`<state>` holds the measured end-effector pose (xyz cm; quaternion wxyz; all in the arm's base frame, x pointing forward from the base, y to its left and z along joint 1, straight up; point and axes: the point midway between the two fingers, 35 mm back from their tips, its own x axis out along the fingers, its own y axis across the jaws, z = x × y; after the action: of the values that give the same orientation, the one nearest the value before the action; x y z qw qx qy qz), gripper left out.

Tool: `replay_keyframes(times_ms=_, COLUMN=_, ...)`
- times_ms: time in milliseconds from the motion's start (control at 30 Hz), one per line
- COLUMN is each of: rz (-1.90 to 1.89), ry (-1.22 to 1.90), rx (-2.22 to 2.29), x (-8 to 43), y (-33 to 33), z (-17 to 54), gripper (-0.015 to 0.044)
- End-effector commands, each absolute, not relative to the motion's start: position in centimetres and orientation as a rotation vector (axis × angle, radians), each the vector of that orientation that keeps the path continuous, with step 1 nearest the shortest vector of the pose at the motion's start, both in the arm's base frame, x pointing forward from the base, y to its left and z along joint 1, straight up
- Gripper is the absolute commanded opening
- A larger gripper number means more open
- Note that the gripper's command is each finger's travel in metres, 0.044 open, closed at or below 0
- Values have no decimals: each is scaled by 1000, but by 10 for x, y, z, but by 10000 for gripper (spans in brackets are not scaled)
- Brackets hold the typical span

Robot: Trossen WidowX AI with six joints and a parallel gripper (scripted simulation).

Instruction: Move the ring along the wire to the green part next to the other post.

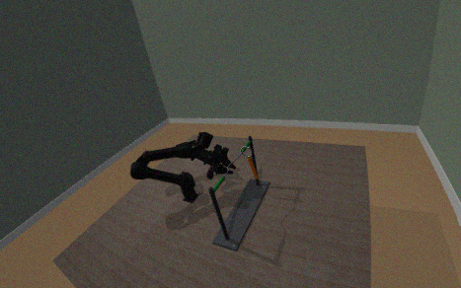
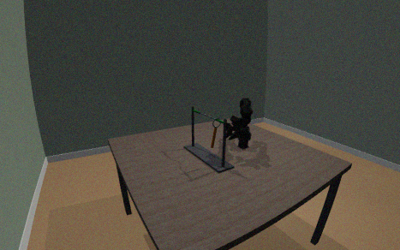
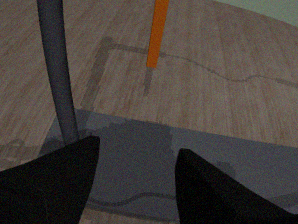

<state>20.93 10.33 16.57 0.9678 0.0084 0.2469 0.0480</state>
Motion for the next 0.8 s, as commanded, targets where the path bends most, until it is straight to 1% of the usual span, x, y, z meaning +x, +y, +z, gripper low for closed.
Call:
replay_keyframes(times_ms=0, rz=93, ry=495, rx=26, x=209, y=102, z=167, gripper=160)
replay_keyframes(times_ms=433, rz=93, ry=495, rx=26, x=209, y=102, z=167, gripper=160)
replay_keyframes(times_ms=500, rz=98, ry=500, rx=20, x=204, y=103, z=169, gripper=213)
replay_keyframes(times_ms=700, rz=101, ry=489, rx=17, x=170, y=97, z=189, gripper=370)
replay_keyframes(times_ms=767, rz=103, ry=484, rx=16, x=167, y=95, z=192, gripper=423)
